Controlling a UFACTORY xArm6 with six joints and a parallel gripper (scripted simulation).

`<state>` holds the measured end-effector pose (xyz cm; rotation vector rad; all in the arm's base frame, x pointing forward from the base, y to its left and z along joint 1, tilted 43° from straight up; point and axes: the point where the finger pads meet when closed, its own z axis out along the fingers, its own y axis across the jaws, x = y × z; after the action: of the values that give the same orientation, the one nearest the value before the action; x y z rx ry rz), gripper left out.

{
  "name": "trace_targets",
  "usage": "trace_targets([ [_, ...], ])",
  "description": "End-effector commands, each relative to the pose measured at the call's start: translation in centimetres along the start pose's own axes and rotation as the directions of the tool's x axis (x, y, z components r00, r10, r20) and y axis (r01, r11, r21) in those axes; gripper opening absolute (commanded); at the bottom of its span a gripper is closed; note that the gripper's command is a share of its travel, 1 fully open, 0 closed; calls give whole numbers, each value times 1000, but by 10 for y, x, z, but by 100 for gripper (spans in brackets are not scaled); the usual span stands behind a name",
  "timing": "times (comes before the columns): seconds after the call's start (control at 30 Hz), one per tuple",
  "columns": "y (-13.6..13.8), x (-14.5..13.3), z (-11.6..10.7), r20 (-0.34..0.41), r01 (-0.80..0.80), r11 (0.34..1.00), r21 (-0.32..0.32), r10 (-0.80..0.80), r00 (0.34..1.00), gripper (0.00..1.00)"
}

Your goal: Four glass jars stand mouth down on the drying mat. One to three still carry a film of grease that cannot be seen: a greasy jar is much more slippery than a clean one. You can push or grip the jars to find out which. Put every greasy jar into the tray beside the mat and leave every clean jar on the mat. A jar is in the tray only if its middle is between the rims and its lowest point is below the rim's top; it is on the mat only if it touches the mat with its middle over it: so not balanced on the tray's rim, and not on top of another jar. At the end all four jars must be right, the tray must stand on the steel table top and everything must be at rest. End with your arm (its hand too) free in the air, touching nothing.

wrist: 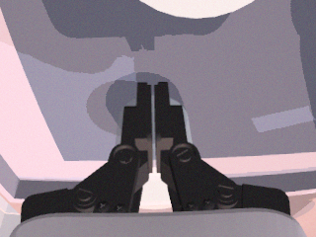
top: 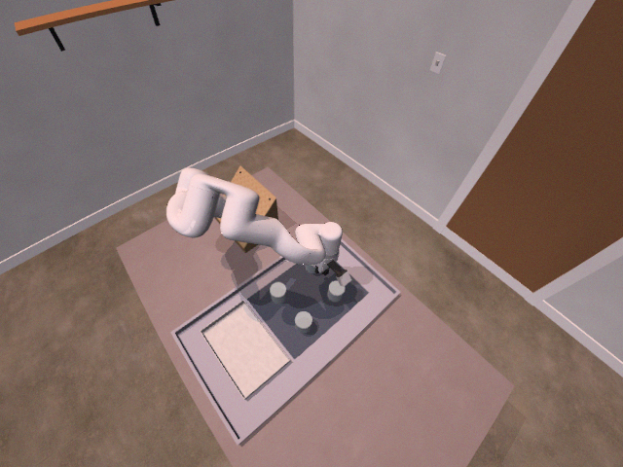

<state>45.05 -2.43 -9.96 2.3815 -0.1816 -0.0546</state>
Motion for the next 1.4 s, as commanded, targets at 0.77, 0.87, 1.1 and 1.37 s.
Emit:
trace_targets([
  [0.77,0,1,-2,-3,-1,1000,2,1,1000,100],
  [0.87,0,1,-2,-3,-1,1000,2,1,1000,100],
  [1.1,0,1,-17,-3,-1,1000,2,1,1000,100],
  [1.37,0,1,-63,-3,-1,1000,2,1,1000,100],
])
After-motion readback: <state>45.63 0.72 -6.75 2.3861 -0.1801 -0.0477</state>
